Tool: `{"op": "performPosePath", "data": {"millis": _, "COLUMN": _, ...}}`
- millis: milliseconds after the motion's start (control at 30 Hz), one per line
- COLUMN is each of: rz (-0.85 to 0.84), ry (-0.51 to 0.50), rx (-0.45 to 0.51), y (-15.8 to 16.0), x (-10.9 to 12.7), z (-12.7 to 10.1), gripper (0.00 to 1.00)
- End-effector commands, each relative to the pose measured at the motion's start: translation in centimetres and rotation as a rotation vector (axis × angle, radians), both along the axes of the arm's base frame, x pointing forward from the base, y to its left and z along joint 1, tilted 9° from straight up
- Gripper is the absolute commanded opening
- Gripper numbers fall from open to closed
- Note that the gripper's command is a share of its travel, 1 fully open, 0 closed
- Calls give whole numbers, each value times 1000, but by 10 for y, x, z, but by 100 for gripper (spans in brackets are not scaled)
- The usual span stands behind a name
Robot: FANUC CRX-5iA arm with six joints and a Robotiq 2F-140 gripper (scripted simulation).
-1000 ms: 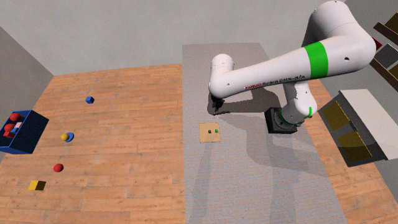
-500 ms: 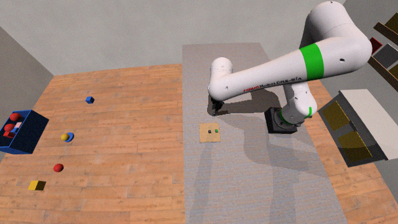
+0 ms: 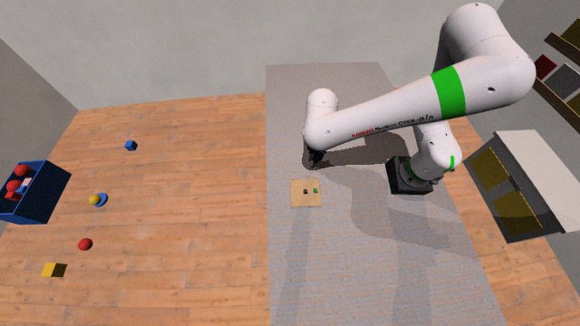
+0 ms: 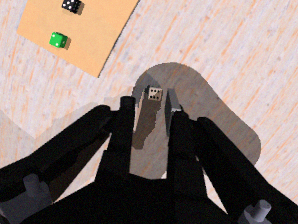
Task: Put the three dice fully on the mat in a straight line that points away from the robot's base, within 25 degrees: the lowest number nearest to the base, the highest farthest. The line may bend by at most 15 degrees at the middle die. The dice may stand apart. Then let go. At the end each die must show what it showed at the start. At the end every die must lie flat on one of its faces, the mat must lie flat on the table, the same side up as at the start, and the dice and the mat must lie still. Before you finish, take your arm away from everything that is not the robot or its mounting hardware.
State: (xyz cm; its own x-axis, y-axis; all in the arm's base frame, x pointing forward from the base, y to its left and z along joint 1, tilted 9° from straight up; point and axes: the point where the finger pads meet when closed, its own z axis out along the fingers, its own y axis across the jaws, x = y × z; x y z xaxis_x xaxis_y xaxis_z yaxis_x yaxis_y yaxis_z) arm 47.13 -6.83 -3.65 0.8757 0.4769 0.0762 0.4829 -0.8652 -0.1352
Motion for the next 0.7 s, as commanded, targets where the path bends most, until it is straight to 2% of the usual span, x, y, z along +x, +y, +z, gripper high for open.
{"op": "performPosePath", "data": {"millis": 0, "rz": 0, "ry": 0, "rx": 0, "y": 0, "x": 0, "z": -1, "gripper": 19}}
{"op": "performPosePath", "data": {"millis": 667, "rz": 0, "ry": 0, "rx": 0, "y": 1, "x": 0, "z": -6, "gripper": 19}}
